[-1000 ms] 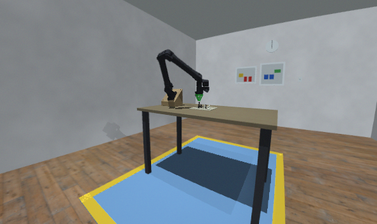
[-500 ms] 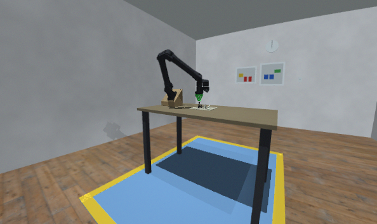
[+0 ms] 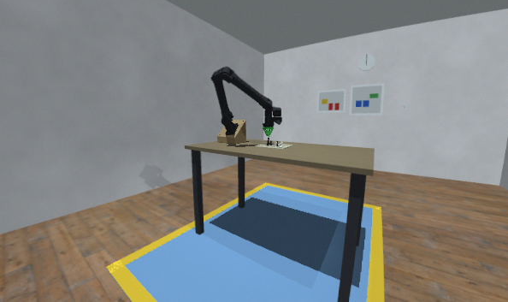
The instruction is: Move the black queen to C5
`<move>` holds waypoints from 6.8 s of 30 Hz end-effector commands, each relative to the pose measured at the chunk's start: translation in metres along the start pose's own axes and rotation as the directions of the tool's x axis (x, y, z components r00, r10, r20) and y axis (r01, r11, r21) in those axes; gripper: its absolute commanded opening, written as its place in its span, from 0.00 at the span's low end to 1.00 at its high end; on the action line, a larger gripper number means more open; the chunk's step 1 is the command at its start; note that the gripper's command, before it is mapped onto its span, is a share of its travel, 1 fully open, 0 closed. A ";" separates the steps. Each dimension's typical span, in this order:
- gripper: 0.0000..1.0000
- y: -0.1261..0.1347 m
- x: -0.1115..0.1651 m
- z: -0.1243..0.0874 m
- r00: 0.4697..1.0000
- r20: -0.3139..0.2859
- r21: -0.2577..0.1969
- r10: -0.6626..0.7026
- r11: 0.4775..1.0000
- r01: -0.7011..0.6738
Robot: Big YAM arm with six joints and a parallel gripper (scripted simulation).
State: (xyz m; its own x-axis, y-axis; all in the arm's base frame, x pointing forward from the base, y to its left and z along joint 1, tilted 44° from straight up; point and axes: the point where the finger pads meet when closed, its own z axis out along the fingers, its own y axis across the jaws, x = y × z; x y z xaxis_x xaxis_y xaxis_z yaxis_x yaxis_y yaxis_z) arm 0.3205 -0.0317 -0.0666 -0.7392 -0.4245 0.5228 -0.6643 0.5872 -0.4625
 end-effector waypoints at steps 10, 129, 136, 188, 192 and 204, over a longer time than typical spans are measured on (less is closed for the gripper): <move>0.41 -0.007 -0.003 0.000 1.000 0.016 0.003 0.015 1.000 -0.015; 0.00 -0.012 -0.017 -0.078 0.998 0.061 0.017 0.031 0.999 -0.032; 0.00 -0.001 0.003 -0.057 1.000 -0.015 -0.008 0.011 1.000 -0.011; 0.00 -0.136 0.028 0.003 0.713 0.001 0.002 0.702 0.713 -0.702; 0.00 -0.136 0.028 0.020 0.713 0.000 0.002 0.701 0.713 -0.701; 0.00 -0.142 0.019 0.025 0.712 0.039 -0.001 0.701 0.712 -0.702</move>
State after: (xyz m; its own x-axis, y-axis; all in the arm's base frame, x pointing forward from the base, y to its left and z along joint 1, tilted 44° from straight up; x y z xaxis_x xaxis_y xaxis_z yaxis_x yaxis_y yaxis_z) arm 0.3832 -0.1473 -0.0147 -0.9919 0.1173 0.0486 0.0504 0.7154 -0.6969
